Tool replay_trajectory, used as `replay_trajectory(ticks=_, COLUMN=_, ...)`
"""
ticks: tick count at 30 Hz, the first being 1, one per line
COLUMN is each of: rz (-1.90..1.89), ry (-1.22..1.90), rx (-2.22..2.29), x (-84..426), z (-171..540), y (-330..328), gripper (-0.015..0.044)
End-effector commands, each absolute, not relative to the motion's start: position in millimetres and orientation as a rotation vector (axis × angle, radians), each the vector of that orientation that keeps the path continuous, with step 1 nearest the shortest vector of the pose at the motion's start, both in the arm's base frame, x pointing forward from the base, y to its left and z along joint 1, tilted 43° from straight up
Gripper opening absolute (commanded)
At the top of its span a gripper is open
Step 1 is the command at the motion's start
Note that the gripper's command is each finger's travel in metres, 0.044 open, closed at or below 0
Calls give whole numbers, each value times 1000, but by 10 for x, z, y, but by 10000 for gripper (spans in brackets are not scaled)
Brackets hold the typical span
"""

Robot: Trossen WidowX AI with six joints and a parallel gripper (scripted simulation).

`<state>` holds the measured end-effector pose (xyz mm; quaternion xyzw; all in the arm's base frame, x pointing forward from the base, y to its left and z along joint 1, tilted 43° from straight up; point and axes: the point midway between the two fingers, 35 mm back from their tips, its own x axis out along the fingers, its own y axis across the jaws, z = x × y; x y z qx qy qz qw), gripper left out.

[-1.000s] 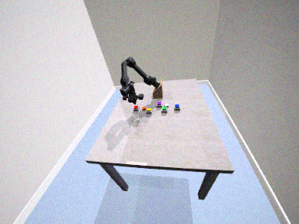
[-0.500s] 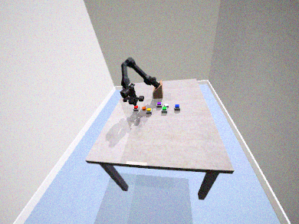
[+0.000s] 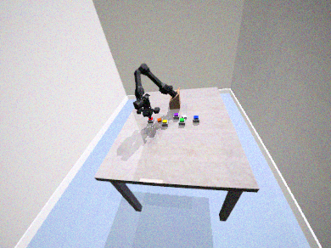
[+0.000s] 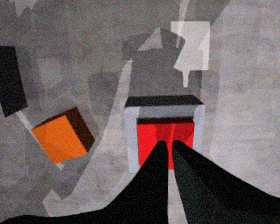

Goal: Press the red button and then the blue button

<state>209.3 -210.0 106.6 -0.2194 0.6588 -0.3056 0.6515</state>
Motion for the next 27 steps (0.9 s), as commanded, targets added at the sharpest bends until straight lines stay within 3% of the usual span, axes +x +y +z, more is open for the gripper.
replay_trajectory(ticks=1, rz=-686, ry=1499, rx=-498, x=2089, z=1053, y=-2099, gripper=20)
replay_trajectory(ticks=11, rz=-693, ry=1496, rx=-498, x=2094, z=1081, y=-2083, gripper=20)
replay_trajectory(ticks=27, rz=-680, ry=1500, rx=-493, x=2166, z=1716, y=-1444, gripper=20)
